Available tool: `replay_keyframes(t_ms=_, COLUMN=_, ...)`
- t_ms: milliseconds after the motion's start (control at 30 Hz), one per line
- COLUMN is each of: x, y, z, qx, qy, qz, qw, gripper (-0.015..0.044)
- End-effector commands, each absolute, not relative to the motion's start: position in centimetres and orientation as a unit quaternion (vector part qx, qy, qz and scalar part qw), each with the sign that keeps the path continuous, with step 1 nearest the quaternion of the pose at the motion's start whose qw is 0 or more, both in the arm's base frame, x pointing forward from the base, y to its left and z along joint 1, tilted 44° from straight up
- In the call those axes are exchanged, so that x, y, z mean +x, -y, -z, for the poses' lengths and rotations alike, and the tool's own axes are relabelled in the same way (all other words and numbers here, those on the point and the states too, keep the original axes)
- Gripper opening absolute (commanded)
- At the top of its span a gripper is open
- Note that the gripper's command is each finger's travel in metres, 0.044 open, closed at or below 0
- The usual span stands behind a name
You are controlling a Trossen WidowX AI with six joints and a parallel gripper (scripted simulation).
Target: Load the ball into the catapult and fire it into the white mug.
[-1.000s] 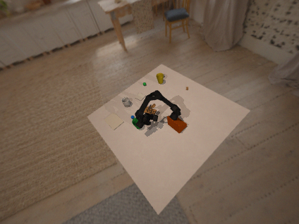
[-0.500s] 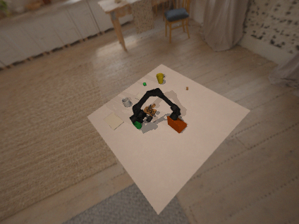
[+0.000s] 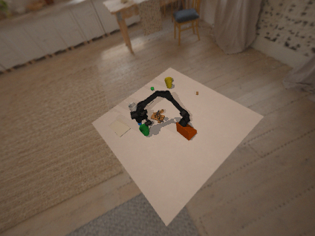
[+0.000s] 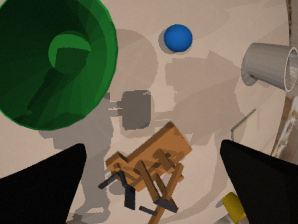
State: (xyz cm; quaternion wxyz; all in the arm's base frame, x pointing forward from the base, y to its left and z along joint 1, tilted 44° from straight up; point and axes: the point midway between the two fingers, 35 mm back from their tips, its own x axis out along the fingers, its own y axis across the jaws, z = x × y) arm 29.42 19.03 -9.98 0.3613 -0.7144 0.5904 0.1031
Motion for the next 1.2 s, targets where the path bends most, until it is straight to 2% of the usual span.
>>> replay_keyframes(t_ms=0, x=32.2, y=-20.5, z=9.1, qx=-0.679, qy=-0.582, qz=-0.091, qw=0.438, gripper=0.044)
replay_keyframes(t_ms=767, x=46.2, y=-23.4, z=0.3, qx=-0.466, qy=-0.49, qz=-0.001, qw=0.737, gripper=0.044)
replay_keyframes(t_ms=1167, x=50.3, y=-22.8, z=-4.4, qx=-0.388, qy=-0.44, qz=0.034, qw=0.809, gripper=0.044)
